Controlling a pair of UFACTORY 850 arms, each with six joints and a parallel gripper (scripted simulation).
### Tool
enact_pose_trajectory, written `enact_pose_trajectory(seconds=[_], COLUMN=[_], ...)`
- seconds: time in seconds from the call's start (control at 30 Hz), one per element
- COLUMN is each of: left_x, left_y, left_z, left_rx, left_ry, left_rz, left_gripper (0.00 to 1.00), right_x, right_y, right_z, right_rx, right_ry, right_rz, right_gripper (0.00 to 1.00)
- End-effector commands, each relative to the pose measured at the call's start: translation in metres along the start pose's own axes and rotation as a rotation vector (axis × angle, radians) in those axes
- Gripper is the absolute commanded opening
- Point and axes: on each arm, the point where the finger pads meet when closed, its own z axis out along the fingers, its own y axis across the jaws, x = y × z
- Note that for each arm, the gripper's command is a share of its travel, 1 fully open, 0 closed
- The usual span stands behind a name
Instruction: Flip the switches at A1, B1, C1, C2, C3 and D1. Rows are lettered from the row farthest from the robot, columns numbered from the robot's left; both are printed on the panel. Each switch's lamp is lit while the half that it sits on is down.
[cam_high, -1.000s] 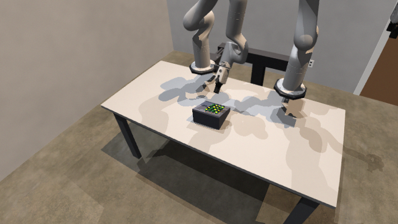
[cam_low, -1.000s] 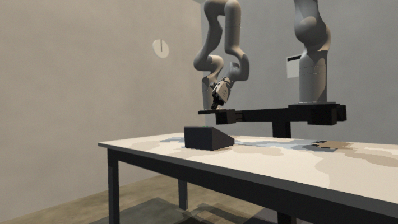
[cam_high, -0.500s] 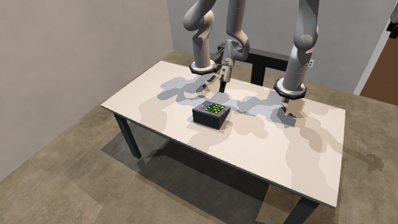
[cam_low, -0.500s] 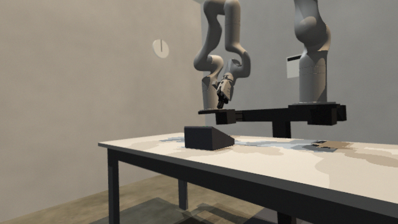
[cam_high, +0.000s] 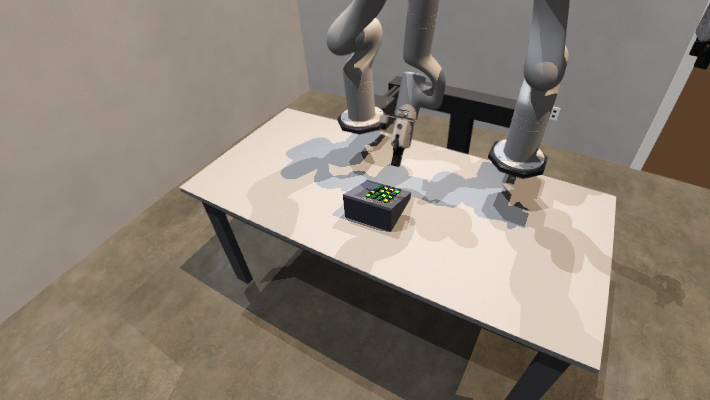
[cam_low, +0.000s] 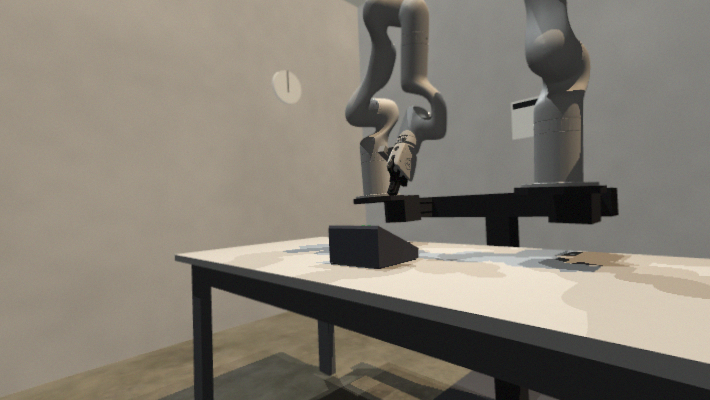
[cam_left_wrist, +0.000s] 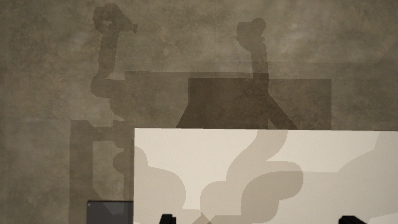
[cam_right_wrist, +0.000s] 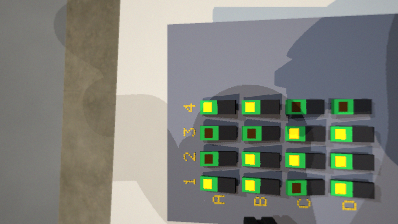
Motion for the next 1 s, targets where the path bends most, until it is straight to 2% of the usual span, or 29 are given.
enact_pose_trajectory(seconds=[0.0,0.23,0.3,0.57,0.97], left_x=[0.0,0.0,0.0,0.0,0.0], left_y=[0.0,0.0,0.0,0.0,0.0], left_z=[-0.001,-0.001,-0.001,-0.001,-0.001], left_rx=[0.0,0.0,0.0,0.0,0.0], left_ry=[0.002,0.002,0.002,0.002,0.002], left_rz=[0.0,0.0,0.0,0.0,0.0], left_gripper=[1.0,1.0,1.0,1.0,1.0], right_x=[0.0,0.0,0.0,0.0,0.0], right_y=[0.0,0.0,0.0,-0.001,-0.001], right_z=[0.01,0.05,0.05,0.09,0.096], right_rx=[0.001,0.001,0.001,0.001,0.001], right_ry=[-0.001,-0.001,-0.001,-0.001,-0.001], right_rz=[0.001,0.0,0.0,0.0,0.0], right_gripper=[0.0,0.0,0.0,0.0,0.0])
